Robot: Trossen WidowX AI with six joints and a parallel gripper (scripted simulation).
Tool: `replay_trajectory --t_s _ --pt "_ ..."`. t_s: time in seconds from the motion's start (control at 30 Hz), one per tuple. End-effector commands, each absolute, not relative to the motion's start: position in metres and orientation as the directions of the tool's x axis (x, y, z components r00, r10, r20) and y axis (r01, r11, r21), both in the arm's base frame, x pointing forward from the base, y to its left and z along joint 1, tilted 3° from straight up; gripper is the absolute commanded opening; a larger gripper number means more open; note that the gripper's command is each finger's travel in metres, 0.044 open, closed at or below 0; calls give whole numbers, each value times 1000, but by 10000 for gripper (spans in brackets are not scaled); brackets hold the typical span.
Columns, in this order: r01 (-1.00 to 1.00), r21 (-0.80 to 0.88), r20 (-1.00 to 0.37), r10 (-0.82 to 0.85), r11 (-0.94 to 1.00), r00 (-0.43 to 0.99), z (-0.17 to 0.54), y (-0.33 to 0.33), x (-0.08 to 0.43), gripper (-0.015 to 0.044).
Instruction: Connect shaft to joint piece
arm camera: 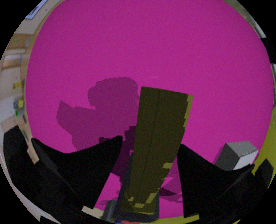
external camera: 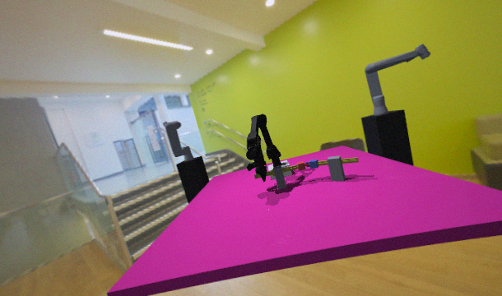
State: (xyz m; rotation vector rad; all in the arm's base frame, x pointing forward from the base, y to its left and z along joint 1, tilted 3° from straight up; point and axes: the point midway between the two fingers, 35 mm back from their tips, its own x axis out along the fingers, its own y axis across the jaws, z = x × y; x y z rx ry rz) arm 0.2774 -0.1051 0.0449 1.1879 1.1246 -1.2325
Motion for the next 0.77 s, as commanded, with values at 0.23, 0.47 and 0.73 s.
replay_trajectory --t_s 0.23,0.47,0.73 --pt "999 33 -997 -69 -18 31 45 -105 278 440" --pt "999 33 -997 -69 -18 31 45 -105 278 440" --pt "999 39 -997 -63 -15 38 74 -103 277 440"
